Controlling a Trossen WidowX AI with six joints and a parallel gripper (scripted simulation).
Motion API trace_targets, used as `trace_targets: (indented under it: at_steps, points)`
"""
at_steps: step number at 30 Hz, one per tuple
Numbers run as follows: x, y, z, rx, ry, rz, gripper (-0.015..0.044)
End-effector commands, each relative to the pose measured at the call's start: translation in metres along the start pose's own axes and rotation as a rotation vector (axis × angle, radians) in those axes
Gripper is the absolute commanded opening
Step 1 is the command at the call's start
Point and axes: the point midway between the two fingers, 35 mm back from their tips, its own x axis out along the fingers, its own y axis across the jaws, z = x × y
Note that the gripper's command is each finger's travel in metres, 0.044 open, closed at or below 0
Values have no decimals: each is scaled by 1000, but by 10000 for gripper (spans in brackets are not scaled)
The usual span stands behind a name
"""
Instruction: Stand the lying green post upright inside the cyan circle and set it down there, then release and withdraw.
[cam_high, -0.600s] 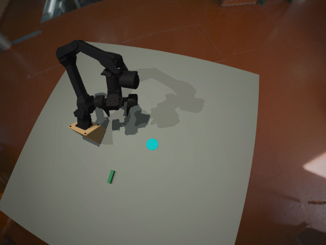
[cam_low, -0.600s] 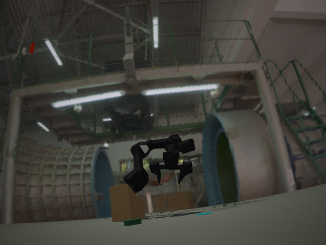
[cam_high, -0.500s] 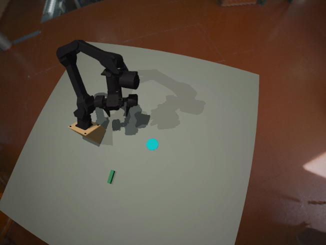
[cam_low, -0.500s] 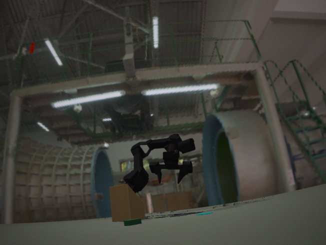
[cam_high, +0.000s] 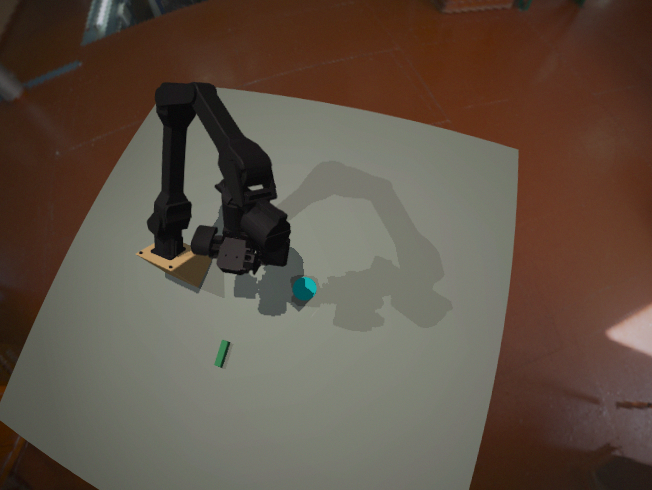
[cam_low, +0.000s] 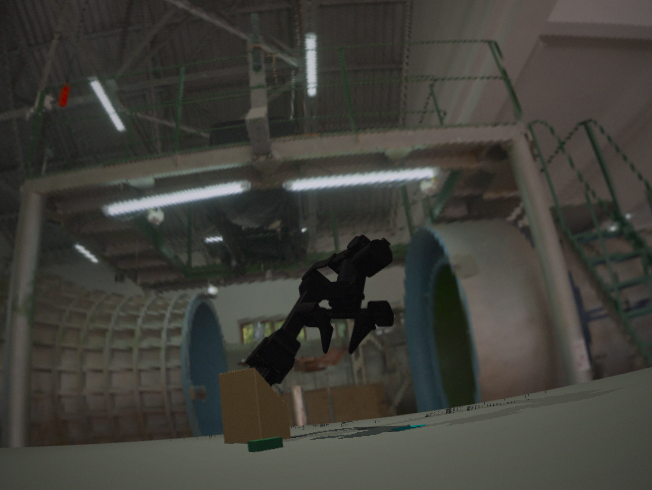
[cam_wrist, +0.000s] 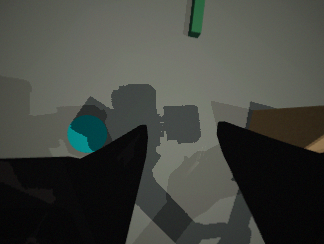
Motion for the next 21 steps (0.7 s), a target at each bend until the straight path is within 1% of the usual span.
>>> trace_targets:
  at_steps: [1, 7, 14, 18, 21]
  points:
    - [15, -2, 46, 49, 76, -1, 233]
    - [43, -17, 102, 106, 188, 20, 233]
    - [88, -53, 158, 167, 324, 88, 233]
    - [114, -74, 178, 196, 385, 137, 233]
    - [115, -76, 179, 197, 388, 140, 233]
